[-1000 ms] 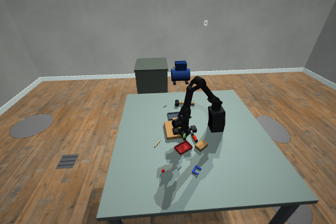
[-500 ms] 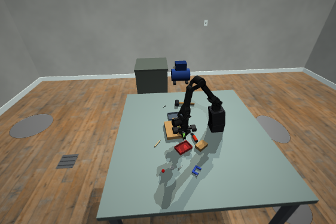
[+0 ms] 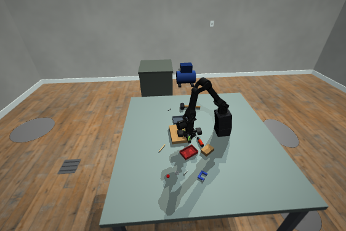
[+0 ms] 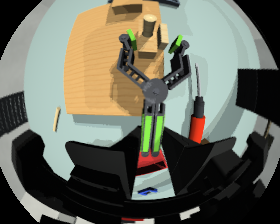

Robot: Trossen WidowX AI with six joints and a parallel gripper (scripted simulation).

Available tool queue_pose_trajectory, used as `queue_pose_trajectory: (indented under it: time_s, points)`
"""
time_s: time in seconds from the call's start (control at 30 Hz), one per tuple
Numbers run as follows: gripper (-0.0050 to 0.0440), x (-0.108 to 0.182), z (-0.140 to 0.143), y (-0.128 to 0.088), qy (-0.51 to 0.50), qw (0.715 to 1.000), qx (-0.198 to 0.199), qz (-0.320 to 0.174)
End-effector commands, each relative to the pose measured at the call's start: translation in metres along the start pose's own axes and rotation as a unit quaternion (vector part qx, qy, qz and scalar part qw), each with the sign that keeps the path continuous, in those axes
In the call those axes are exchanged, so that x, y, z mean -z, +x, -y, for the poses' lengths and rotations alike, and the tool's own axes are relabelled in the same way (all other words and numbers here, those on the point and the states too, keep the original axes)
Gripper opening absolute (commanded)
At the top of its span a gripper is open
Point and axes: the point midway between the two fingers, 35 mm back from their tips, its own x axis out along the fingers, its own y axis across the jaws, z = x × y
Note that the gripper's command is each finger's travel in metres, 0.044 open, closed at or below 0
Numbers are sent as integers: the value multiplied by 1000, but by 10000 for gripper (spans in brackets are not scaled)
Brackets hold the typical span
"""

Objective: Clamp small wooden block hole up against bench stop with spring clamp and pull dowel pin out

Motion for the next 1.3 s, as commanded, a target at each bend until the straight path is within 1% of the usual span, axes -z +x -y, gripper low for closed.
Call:
queue_pose_trajectory:
  time_s: [0.0,0.53,1.27]
  points:
    - [0,-3,-1,-1,0,1000,-2,-3]
    - [0,-12,-2,-1,0,1000,-2,-3]
    - [0,-13,-8,-1,0,1000,-2,-3]
